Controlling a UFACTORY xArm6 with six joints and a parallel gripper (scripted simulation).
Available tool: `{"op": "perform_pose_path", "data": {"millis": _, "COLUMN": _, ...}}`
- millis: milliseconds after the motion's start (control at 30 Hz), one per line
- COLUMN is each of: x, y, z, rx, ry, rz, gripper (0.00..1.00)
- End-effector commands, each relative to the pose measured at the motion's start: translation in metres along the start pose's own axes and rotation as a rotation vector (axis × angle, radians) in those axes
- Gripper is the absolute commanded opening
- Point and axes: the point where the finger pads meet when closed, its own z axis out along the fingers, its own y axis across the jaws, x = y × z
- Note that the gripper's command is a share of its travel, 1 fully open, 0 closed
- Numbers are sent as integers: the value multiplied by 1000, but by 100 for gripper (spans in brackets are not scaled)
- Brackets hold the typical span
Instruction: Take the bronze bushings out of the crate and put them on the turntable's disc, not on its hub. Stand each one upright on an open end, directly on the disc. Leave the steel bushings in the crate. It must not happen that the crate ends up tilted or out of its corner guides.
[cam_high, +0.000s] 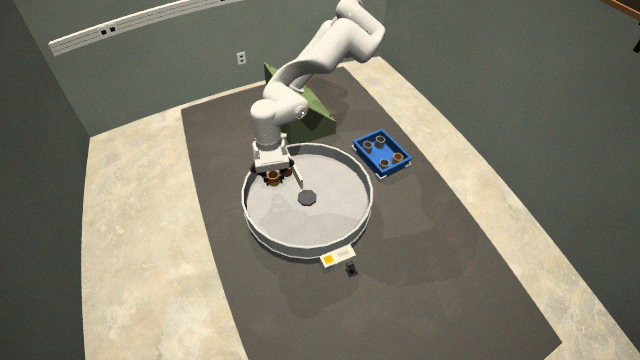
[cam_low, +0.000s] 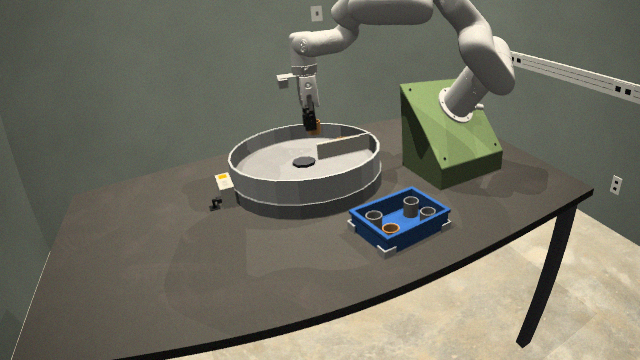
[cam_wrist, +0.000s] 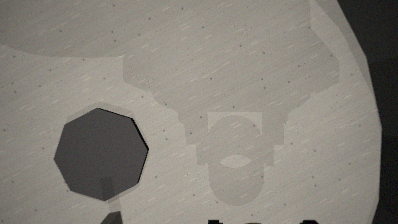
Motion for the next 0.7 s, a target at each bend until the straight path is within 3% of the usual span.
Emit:
{"op": "perform_pose_path", "data": {"millis": 0, "x": 1, "y": 0, "z": 3, "rx": -2, "ry": 4, "rz": -1, "gripper": 0}}
{"op": "perform_pose_path", "data": {"millis": 667, "x": 2, "y": 0, "z": 33, "rx": -2, "ry": 4, "rz": -1, "gripper": 0}}
